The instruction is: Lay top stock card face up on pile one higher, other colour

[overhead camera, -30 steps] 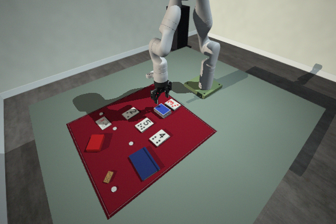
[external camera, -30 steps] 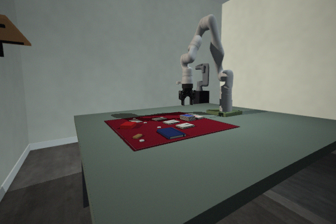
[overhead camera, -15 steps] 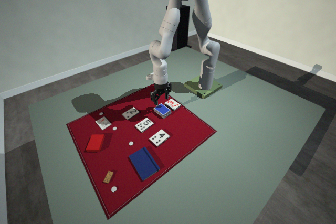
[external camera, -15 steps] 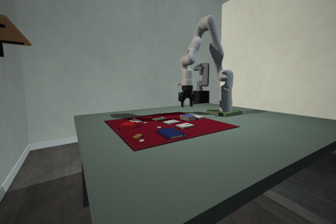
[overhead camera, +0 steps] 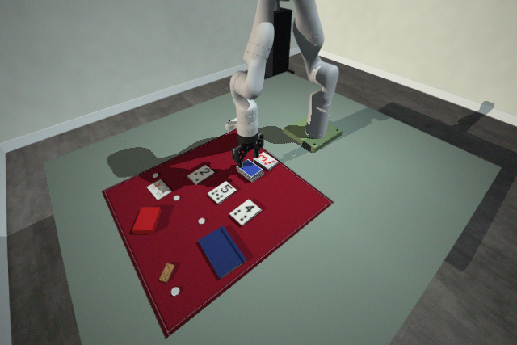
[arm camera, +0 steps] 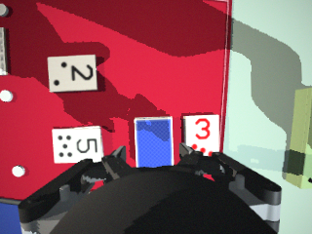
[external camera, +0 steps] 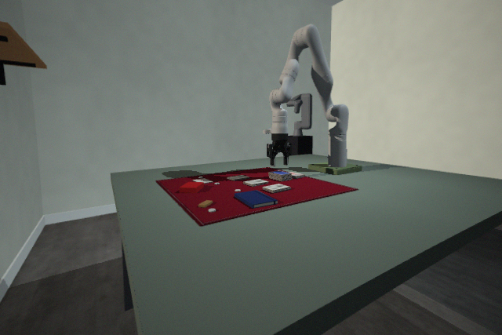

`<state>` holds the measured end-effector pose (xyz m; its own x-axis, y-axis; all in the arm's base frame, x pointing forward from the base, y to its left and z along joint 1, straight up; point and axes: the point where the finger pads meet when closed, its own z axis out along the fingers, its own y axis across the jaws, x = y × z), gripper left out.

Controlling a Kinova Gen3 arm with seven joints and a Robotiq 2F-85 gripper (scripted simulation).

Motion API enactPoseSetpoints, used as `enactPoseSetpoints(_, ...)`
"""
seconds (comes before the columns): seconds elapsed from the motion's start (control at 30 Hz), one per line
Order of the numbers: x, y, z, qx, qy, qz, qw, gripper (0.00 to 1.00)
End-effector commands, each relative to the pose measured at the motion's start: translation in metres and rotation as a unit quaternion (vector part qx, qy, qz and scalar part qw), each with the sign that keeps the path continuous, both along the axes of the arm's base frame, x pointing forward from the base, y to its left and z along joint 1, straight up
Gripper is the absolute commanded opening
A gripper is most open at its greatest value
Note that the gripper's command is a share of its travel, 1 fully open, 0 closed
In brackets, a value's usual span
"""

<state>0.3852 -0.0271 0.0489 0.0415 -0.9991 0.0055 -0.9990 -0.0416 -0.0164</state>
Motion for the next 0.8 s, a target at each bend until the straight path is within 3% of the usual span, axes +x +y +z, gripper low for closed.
enactPoseSetpoints(0.0, -0.0025, -0.0003, -0.0074, 0.000, 0.005, 0.000, 1.000, 0.85)
enactPoseSetpoints(0.77, -0.0023, -0.0003, -0.0157, 0.000, 0.005, 0.000, 1.000, 0.85)
